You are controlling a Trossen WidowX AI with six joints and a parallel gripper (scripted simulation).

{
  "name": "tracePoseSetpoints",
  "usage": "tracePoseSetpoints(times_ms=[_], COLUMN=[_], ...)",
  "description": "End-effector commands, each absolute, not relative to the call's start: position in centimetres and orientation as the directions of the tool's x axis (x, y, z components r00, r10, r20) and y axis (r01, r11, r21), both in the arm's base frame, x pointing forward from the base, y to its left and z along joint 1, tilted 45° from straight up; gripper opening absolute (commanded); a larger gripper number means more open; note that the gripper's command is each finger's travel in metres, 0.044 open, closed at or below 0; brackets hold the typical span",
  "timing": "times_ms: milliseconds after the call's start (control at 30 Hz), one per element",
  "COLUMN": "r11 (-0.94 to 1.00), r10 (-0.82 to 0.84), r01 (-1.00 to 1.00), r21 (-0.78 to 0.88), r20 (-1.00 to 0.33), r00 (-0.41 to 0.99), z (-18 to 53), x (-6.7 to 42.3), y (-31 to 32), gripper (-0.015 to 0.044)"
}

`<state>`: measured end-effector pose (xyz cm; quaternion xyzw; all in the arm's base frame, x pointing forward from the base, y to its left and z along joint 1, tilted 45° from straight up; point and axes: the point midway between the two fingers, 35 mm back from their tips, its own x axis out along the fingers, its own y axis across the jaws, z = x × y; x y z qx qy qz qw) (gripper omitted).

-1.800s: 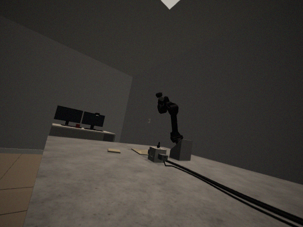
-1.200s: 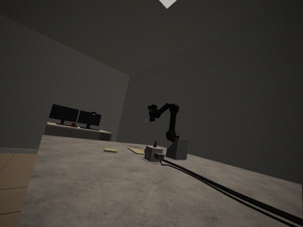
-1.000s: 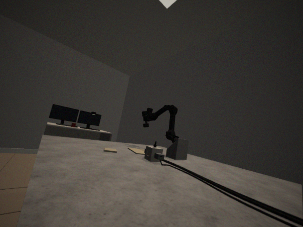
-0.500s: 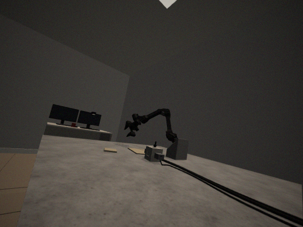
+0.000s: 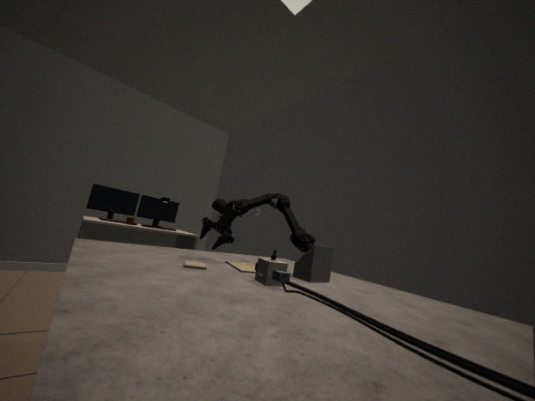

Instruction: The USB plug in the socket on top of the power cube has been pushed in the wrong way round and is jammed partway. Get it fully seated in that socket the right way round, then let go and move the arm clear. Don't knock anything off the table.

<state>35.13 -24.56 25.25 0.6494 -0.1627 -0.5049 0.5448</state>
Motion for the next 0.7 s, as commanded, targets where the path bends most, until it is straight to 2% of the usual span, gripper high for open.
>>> tracePoseSetpoints(times_ms=[0, 167, 367, 533, 667], r11=[-0.385, -0.409, -0.365, -0.276, -0.179], r10=[-0.683, -0.591, -0.536, -0.561, -0.636], r01=[0.445, 0.613, 0.792, 0.906, 0.967], r21=[0.808, 0.676, 0.49, 0.32, 0.184], r20=[-0.574, -0.708, -0.806, -0.819, -0.771], r00=[0.451, 0.387, 0.251, 0.118, 0.029], z=[21.5, 15.8, 9.6, 5.2, 2.3], x=[38.4, 40.3, 39.9, 37.4, 34.0], y=[-19.4, -12.8, -4.6, 2.2, 7.1], gripper=[0.044, 0.044, 0.044, 0.044, 0.044])
